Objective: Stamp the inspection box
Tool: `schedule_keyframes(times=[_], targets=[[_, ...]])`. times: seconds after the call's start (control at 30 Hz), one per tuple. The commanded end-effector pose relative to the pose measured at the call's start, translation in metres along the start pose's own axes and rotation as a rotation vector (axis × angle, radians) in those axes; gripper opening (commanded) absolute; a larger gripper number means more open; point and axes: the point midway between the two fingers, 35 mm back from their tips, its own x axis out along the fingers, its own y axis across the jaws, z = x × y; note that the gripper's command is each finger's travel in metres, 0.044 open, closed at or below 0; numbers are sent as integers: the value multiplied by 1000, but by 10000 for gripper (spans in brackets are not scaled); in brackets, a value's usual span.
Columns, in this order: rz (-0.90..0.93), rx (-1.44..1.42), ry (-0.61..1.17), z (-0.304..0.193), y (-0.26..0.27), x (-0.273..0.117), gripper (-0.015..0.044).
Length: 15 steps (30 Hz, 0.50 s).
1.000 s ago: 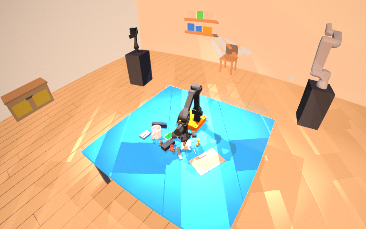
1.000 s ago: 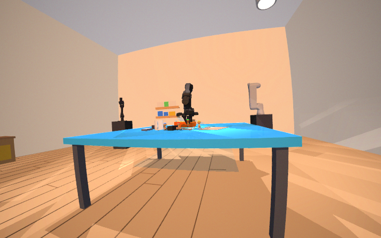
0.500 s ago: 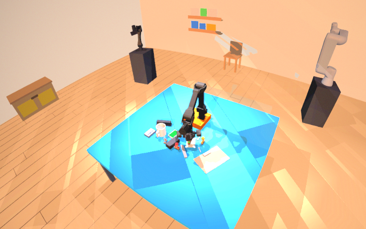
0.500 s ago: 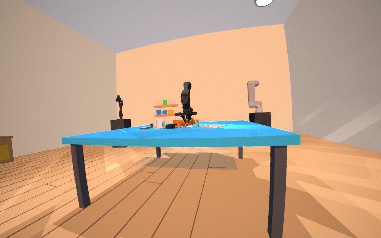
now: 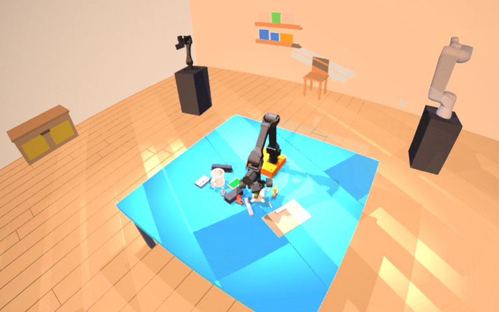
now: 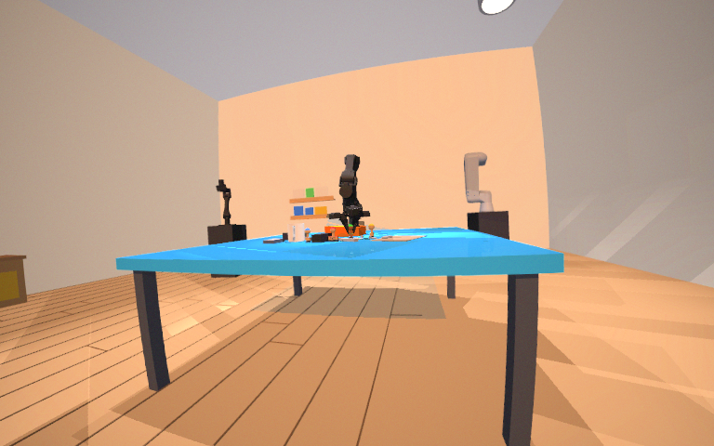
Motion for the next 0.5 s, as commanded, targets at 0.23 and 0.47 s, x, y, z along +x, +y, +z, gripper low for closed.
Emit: schedule_keyframes(times=[0.23, 0.47], targets=[[4, 4, -1, 0, 1, 3, 0], [4, 4, -1, 0, 1, 4, 0]])
